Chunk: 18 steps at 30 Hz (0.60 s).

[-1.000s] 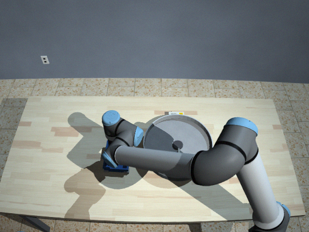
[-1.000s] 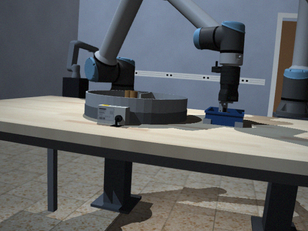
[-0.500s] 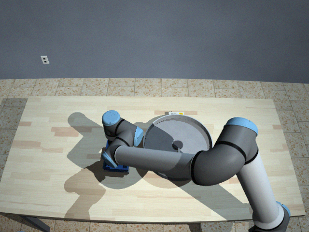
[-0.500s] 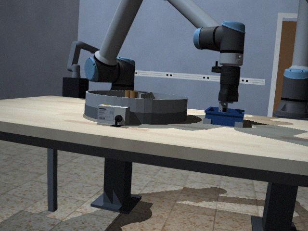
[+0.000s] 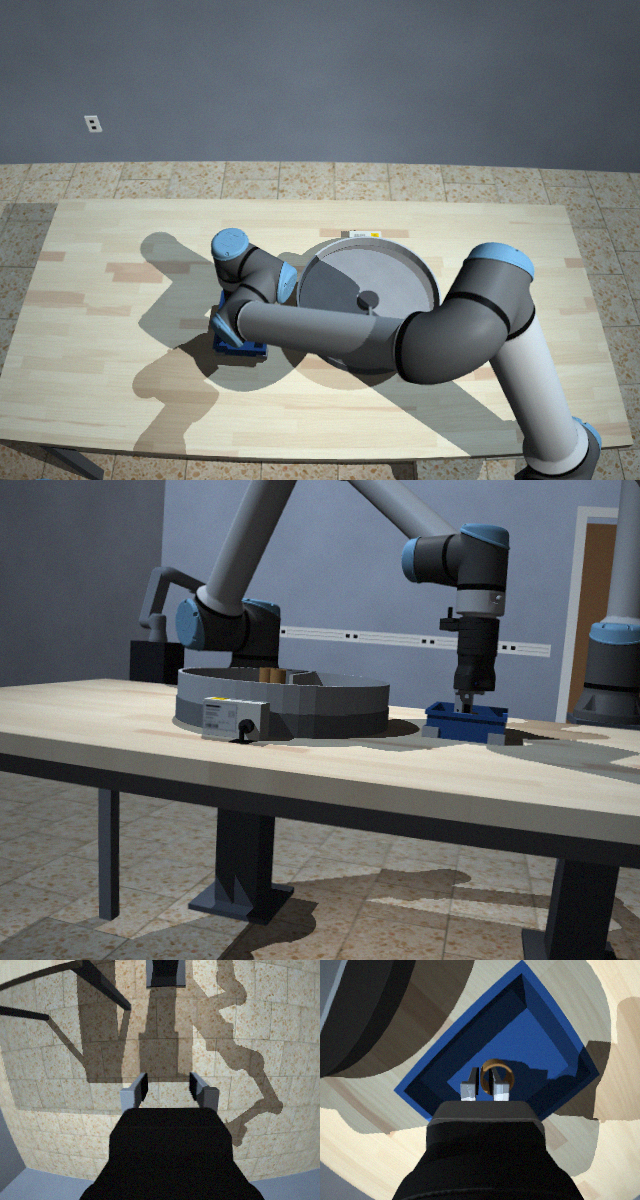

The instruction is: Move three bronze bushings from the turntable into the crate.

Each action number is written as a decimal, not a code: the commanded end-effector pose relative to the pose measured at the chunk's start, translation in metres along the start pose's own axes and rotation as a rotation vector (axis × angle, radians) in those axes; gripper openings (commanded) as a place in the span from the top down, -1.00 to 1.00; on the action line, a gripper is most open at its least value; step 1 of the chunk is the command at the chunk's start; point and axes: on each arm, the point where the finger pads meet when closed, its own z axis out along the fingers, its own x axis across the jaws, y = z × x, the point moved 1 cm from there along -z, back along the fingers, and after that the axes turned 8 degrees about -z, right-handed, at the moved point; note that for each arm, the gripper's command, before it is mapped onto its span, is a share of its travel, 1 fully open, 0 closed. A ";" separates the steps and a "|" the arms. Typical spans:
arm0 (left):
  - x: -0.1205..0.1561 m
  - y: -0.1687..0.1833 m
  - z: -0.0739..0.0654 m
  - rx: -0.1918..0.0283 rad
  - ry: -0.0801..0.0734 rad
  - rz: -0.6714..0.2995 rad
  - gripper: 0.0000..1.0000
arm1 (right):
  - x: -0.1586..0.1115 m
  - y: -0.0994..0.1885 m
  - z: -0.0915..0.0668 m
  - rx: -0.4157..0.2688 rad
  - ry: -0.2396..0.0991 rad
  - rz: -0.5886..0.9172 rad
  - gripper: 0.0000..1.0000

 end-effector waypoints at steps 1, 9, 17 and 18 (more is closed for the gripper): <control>0.000 0.001 -0.001 -0.001 -0.001 0.000 -1.00 | 0.000 0.001 -0.003 -0.002 0.000 0.000 0.25; 0.000 0.001 -0.001 -0.001 -0.001 0.000 -1.00 | 0.000 0.001 -0.018 -0.002 0.000 0.000 0.25; 0.000 0.001 -0.001 -0.001 -0.001 0.000 -1.00 | 0.000 0.002 -0.054 -0.002 0.000 0.000 0.25; 0.000 0.001 -0.001 -0.001 -0.001 0.000 -1.00 | 0.000 0.002 -0.059 -0.002 0.000 0.000 0.25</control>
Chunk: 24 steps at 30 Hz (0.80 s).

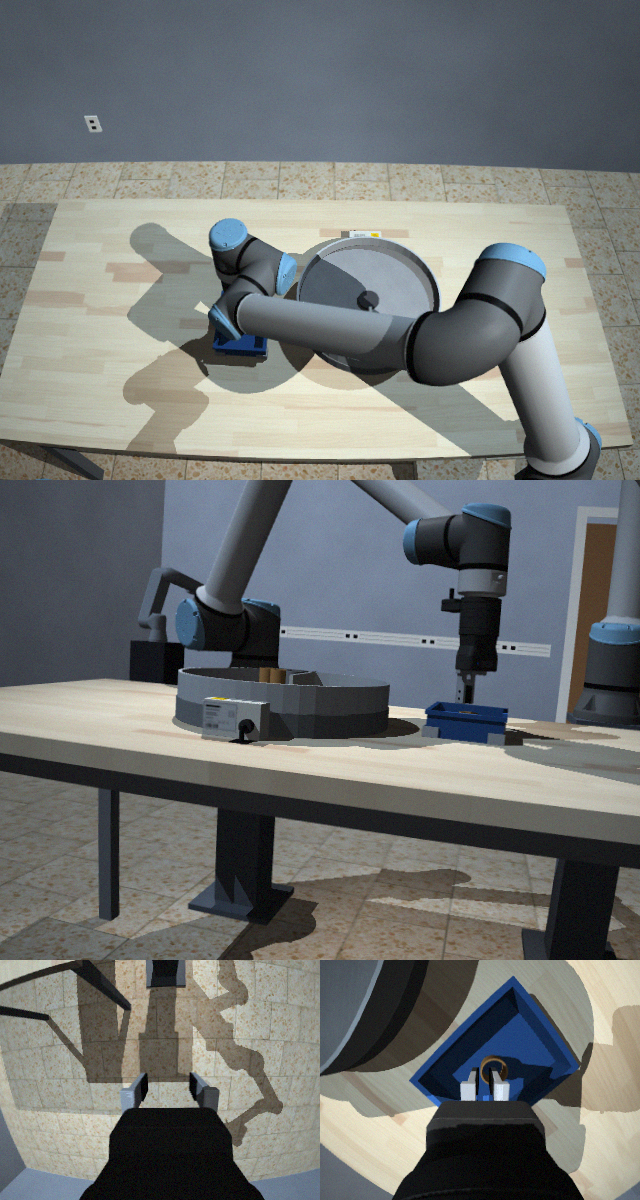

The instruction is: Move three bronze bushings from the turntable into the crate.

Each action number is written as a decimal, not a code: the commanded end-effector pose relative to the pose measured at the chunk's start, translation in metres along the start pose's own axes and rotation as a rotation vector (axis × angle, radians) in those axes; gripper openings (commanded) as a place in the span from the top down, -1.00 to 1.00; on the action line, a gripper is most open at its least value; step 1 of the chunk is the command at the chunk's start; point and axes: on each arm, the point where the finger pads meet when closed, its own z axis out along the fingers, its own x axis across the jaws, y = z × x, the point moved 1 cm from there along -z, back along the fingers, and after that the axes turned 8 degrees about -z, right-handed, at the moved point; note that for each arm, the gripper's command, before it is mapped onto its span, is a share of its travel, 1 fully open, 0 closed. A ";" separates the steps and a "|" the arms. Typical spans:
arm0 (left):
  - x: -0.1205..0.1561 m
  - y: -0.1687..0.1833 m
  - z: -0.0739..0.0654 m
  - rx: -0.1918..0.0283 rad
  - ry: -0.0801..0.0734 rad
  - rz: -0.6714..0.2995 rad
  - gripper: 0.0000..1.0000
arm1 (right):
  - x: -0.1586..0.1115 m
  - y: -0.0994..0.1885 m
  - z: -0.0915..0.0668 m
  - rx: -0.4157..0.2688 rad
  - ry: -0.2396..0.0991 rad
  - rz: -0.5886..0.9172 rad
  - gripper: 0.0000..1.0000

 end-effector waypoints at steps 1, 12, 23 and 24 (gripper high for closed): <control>0.000 0.001 -0.001 -0.001 -0.001 0.000 -1.00 | 0.000 0.001 -0.026 -0.002 0.000 0.000 0.25; 0.000 0.001 -0.001 -0.001 -0.001 0.000 -1.00 | 0.000 0.001 -0.055 -0.002 0.000 0.000 0.25; 0.000 0.001 -0.001 -0.001 -0.001 0.000 -1.00 | 0.000 0.002 -0.058 -0.002 0.000 0.000 0.25; 0.000 0.001 -0.001 -0.001 -0.001 0.000 -1.00 | 0.000 0.002 -0.058 -0.002 0.000 0.000 0.25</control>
